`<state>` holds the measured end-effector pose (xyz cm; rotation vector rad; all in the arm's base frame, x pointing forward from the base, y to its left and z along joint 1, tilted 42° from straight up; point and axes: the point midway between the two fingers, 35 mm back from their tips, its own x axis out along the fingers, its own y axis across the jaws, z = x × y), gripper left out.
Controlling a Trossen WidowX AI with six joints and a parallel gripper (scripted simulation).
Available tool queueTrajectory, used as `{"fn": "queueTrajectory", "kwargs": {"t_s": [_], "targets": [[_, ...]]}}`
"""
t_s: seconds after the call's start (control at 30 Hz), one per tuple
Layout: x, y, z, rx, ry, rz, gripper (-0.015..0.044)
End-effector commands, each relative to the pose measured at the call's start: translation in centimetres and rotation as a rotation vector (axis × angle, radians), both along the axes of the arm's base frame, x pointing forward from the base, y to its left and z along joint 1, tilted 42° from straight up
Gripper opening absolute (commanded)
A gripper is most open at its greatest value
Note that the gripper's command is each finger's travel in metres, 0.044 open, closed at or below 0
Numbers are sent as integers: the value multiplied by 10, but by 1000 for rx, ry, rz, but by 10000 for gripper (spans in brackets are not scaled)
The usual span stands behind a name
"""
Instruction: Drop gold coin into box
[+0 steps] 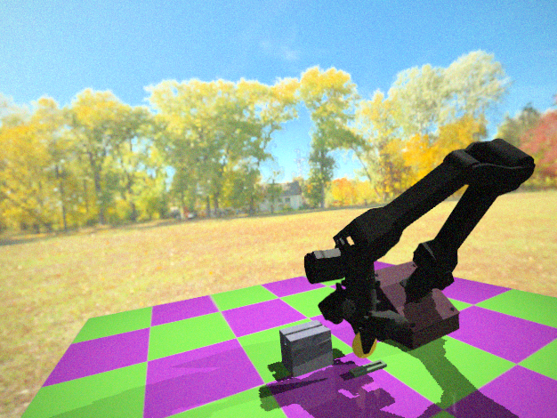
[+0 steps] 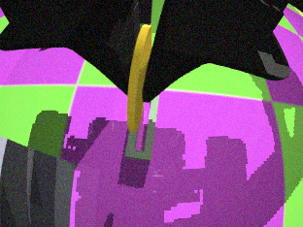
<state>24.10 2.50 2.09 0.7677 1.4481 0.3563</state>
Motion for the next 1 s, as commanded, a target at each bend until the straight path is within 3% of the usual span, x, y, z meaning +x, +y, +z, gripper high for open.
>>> {"fn": "queueTrajectory", "kwargs": {"t_s": [0.0,0.97], "targets": [[1,-7,8,-8,-7,0,0],[-7,-47,51,-7,-26,24,0]]}}
